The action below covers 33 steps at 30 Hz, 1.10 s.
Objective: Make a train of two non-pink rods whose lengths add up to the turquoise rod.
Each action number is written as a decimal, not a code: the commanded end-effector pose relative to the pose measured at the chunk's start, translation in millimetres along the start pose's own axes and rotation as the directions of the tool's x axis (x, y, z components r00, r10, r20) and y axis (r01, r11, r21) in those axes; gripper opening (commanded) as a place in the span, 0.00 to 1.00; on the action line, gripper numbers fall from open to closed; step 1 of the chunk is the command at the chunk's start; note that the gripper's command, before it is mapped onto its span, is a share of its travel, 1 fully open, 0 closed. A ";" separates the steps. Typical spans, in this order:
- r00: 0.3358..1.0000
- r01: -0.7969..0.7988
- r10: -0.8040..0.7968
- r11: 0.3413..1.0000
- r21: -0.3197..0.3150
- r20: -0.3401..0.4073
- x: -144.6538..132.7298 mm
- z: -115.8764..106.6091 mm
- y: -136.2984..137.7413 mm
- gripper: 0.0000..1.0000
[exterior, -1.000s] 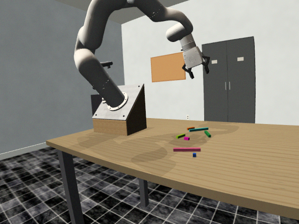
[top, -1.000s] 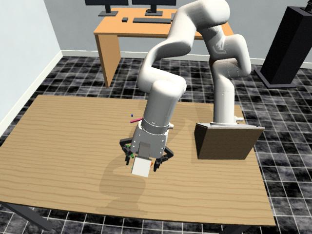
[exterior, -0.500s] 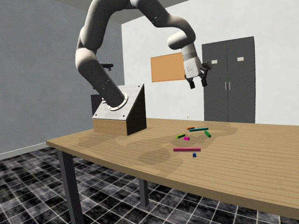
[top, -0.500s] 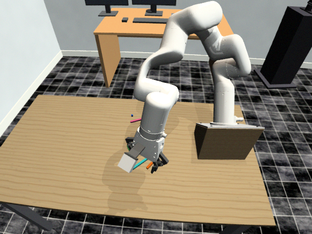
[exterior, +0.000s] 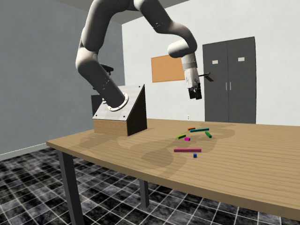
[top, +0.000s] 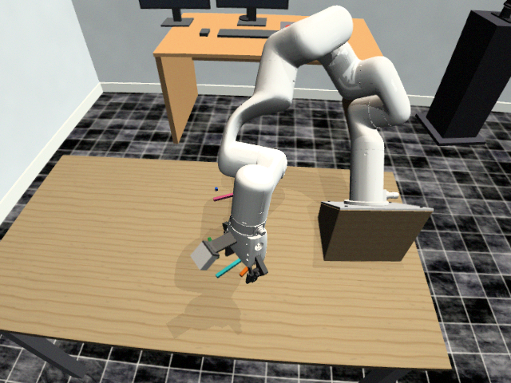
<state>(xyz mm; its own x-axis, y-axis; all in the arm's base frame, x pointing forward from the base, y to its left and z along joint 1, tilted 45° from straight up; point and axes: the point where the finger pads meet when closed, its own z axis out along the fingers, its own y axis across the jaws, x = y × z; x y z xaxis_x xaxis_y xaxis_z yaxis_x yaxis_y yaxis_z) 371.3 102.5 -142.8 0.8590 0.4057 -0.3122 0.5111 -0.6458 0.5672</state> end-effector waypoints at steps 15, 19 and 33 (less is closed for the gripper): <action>0.853 -0.511 0.514 0.858 -0.058 0.093 -59.8 57.0 22.7 1.00; 0.832 -0.542 0.545 0.838 -0.065 0.098 -64.5 60.6 23.8 1.00; 0.760 -0.633 0.639 0.769 -0.091 0.113 -79.7 71.5 26.9 1.00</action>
